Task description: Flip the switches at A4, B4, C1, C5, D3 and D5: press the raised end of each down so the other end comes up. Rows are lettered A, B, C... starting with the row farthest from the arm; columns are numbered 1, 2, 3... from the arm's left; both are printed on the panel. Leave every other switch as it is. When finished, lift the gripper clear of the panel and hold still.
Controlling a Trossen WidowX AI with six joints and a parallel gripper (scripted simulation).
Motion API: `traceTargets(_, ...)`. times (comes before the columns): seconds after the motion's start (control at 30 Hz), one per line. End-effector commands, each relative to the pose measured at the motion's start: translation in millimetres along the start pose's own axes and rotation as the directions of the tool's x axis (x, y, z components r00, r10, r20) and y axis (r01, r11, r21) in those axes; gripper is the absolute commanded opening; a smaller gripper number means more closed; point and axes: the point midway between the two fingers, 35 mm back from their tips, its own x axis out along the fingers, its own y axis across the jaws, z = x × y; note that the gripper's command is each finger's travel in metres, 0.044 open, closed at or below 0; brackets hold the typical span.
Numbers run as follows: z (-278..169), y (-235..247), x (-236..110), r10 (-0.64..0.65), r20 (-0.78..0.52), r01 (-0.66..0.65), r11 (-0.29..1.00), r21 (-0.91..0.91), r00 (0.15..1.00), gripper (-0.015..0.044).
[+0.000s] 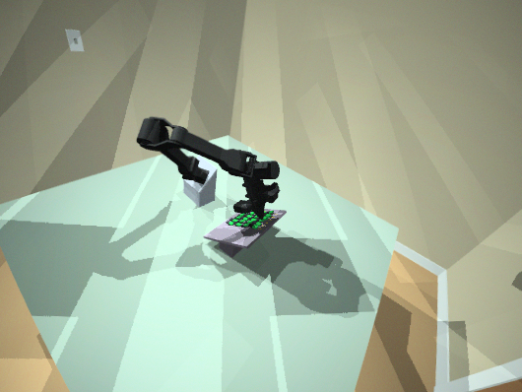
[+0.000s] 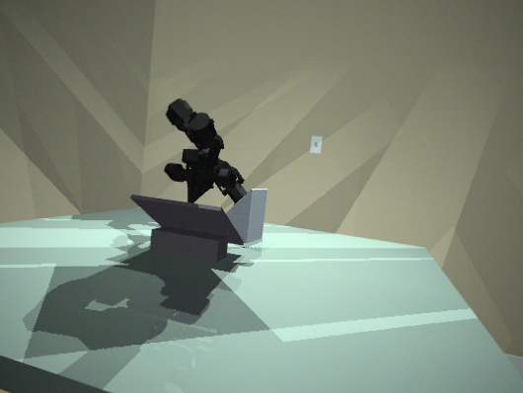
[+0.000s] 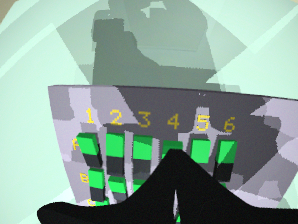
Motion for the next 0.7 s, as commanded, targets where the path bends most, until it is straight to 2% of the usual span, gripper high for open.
traceTargets(0.0,-1.0,1.4,0.6,0.006,-0.002,-0.006,1.000,-0.006,1.000,0.0000)
traceTargets(0.67,-1.0,1.3,2.8,0.006,-0.002,-0.006,1.000,-0.006,1.000,0.0000)
